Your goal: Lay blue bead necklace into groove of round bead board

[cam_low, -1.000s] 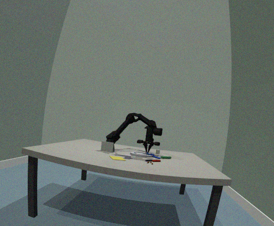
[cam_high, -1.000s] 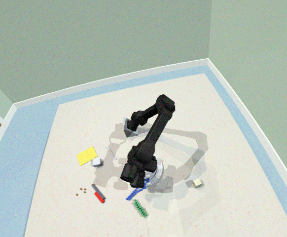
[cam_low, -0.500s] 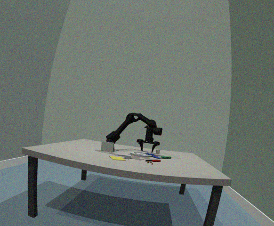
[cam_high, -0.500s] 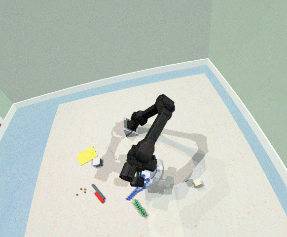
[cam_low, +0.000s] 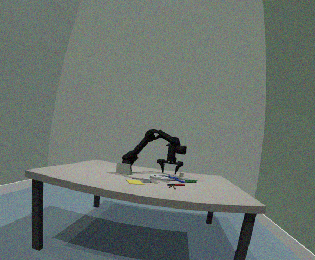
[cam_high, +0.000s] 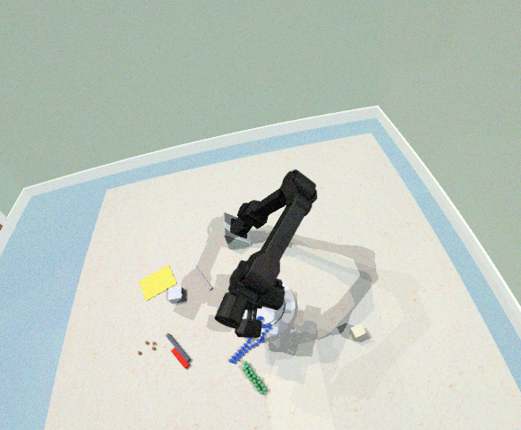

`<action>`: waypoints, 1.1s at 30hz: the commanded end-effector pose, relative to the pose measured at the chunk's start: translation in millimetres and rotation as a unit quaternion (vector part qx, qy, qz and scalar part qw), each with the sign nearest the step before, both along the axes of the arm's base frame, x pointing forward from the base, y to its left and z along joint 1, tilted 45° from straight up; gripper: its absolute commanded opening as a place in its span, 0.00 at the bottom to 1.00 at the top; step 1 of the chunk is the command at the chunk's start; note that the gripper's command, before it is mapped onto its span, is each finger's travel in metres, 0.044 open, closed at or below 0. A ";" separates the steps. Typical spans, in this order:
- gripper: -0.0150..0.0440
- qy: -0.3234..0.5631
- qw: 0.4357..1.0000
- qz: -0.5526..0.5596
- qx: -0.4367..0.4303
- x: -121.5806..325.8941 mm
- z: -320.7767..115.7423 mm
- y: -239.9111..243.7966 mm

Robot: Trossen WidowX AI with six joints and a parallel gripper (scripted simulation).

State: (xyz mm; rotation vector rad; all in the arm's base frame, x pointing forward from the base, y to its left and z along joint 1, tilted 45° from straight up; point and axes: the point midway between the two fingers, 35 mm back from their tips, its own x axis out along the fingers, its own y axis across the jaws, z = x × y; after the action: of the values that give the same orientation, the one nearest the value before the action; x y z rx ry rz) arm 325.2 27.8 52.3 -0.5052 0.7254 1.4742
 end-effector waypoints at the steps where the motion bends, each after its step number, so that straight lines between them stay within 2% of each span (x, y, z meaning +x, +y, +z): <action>1: 1.00 -0.002 1.000 0.002 -0.003 0.3 0.2 -0.8; 4: 1.00 -0.002 1.000 0.002 -0.003 0.3 0.2 -0.8; 6: 0.91 0.021 1.000 -0.020 -0.005 2.1 0.0 -1.5; 10: 0.73 0.150 0.977 -0.151 -0.014 12.6 -1.2 -6.0; 16: 0.47 0.342 0.873 -0.345 -0.027 28.5 -3.3 -12.9; 22: 0.46 0.505 0.695 -0.510 -0.037 43.5 -6.0 -19.8; 25: 0.46 0.568 0.590 -0.573 -0.041 50.2 -7.5 -23.0; 26: 0.46 0.577 0.571 -0.583 -0.041 51.3 -7.8 -23.6; 33: 0.46 0.580 0.564 -0.586 -0.042 51.7 -7.9 -23.7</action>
State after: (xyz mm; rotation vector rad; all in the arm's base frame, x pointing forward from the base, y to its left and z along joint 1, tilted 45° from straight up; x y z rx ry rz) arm 373.3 6.3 45.0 0.9055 1.6642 0.3239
